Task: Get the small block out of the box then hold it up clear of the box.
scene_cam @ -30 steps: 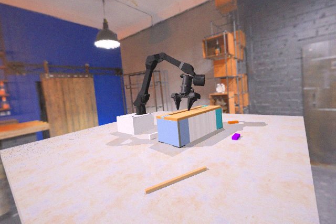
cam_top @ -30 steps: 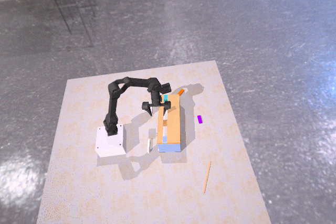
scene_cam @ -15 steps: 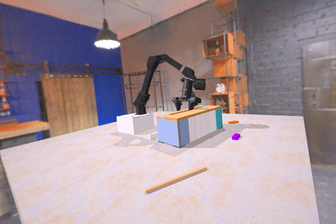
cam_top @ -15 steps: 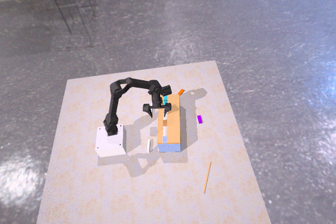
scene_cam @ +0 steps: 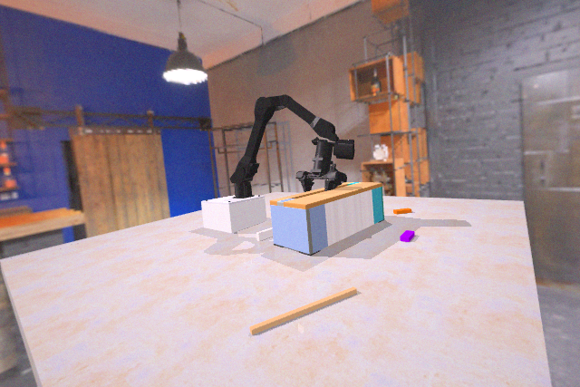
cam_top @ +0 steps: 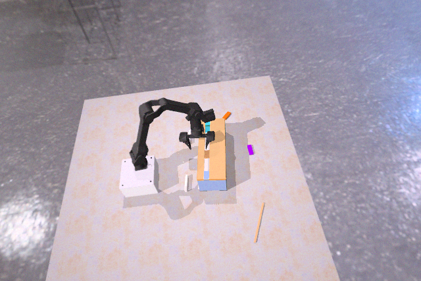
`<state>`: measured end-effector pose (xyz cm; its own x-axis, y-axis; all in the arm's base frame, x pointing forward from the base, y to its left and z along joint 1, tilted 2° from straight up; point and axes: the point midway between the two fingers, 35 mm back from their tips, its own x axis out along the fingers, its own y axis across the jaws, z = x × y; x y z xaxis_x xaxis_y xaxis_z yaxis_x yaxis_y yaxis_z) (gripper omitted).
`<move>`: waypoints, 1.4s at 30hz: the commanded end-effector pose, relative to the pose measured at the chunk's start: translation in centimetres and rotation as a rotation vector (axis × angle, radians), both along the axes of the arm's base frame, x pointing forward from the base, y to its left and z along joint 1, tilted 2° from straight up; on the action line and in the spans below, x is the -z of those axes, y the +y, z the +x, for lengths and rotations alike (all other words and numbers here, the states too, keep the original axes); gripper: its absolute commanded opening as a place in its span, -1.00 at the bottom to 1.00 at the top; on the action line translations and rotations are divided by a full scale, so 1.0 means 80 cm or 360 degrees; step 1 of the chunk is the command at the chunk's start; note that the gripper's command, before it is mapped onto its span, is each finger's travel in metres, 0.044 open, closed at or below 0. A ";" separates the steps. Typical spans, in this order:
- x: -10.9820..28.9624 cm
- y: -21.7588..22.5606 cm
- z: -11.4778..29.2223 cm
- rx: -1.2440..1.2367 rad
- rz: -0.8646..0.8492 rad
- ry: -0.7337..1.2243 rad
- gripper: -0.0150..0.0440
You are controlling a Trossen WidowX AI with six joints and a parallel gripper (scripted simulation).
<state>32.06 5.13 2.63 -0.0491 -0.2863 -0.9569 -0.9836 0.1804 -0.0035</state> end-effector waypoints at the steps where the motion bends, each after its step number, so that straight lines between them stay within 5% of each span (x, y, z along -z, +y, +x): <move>1: 0.000 -0.014 -0.002 -0.0003 -0.0003 -0.0004 0.86; 22: 0.004 -0.094 -0.017 -0.0003 -0.0012 -0.0002 0.86; 42: 0.004 -0.085 -0.011 -0.0003 -0.0011 -0.0003 0.86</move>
<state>31.16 -1.36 2.31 -0.0505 -0.2921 -0.9550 -0.9832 0.1825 -0.0038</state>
